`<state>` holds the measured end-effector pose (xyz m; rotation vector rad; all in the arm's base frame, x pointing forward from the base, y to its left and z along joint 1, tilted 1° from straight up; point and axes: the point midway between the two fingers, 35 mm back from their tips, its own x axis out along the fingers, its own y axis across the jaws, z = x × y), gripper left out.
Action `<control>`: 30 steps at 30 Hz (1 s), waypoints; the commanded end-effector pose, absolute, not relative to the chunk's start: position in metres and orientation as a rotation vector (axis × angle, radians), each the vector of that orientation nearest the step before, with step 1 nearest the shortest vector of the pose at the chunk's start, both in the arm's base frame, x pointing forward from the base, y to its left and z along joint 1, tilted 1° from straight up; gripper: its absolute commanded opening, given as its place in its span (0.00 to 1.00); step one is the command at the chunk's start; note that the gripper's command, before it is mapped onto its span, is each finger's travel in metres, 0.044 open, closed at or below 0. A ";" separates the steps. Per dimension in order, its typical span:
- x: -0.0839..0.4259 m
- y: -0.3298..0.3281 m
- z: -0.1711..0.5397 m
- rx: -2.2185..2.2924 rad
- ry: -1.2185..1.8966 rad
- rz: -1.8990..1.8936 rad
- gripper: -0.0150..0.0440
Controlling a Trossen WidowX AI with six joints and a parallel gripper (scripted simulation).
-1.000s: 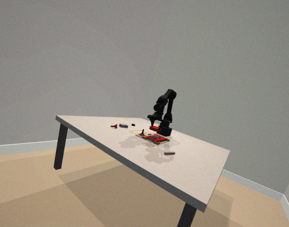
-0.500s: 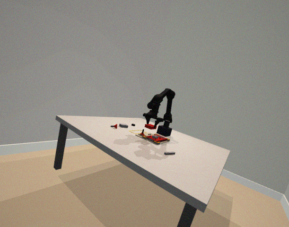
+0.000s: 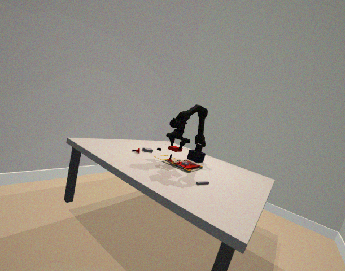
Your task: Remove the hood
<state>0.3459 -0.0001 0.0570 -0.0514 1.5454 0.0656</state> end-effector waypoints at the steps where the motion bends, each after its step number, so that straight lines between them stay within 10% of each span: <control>1: 0.342 -0.017 0.057 -0.056 1.550 0.060 0.25; 30: 0.316 -0.104 0.060 -0.075 1.568 0.059 0.25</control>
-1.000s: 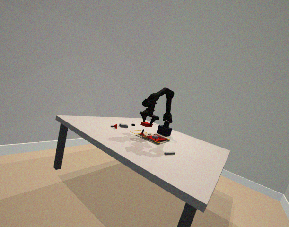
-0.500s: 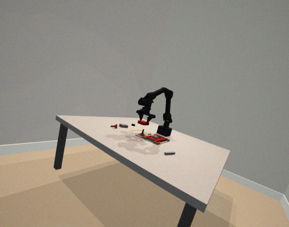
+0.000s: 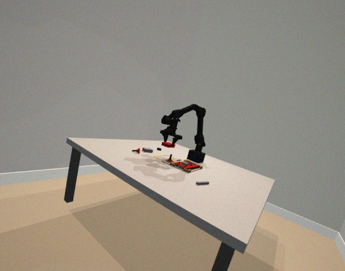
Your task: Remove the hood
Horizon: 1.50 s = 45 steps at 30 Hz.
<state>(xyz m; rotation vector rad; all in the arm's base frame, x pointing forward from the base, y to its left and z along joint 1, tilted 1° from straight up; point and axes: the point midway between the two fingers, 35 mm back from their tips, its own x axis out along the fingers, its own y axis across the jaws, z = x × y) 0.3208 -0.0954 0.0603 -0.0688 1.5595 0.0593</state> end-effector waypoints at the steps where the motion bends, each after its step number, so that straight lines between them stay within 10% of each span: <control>1: 0.316 -0.104 0.060 -0.075 1.568 0.059 0.25; 45: 0.318 -0.105 0.037 -0.075 1.568 0.059 0.25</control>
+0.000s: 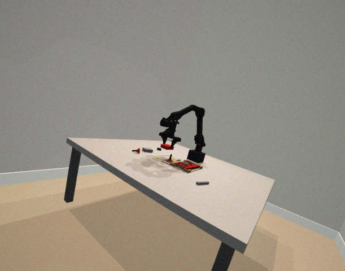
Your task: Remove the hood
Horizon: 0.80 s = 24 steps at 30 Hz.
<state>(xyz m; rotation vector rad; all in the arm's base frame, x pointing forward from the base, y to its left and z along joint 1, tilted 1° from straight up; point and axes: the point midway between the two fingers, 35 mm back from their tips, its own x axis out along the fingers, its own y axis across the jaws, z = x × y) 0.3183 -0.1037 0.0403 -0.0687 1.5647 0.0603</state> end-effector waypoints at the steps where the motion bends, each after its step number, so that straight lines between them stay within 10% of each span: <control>1: 0.318 -0.105 0.037 -0.075 1.568 0.059 0.25; 24: 0.318 -0.105 0.024 -0.075 1.568 0.059 0.25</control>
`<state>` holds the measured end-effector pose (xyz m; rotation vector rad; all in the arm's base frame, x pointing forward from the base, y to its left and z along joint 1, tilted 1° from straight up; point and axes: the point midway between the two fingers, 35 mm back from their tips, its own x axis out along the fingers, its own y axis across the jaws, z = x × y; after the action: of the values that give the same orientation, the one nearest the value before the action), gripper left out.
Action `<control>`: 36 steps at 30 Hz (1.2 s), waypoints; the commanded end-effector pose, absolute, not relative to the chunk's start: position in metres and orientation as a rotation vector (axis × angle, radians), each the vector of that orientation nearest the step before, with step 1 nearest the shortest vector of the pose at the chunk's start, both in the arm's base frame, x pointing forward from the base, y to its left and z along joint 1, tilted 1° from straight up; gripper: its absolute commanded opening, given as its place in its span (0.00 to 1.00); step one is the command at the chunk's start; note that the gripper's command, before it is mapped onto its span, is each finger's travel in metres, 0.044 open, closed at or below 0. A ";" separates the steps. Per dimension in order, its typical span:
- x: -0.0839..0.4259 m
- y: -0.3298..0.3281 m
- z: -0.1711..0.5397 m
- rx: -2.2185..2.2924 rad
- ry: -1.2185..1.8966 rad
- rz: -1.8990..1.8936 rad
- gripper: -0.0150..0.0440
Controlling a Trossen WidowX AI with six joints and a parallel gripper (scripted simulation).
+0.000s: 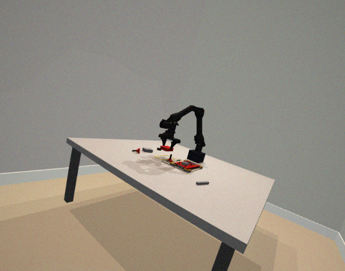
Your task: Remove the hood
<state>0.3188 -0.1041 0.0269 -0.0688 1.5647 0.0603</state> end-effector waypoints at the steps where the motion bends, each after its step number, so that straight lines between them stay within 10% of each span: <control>1: 0.318 -0.105 0.023 -0.075 1.568 0.059 0.25; 36: 0.318 -0.105 0.004 -0.075 1.568 0.059 0.25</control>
<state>0.3185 -0.1042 0.0067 -0.0688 1.5648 0.0603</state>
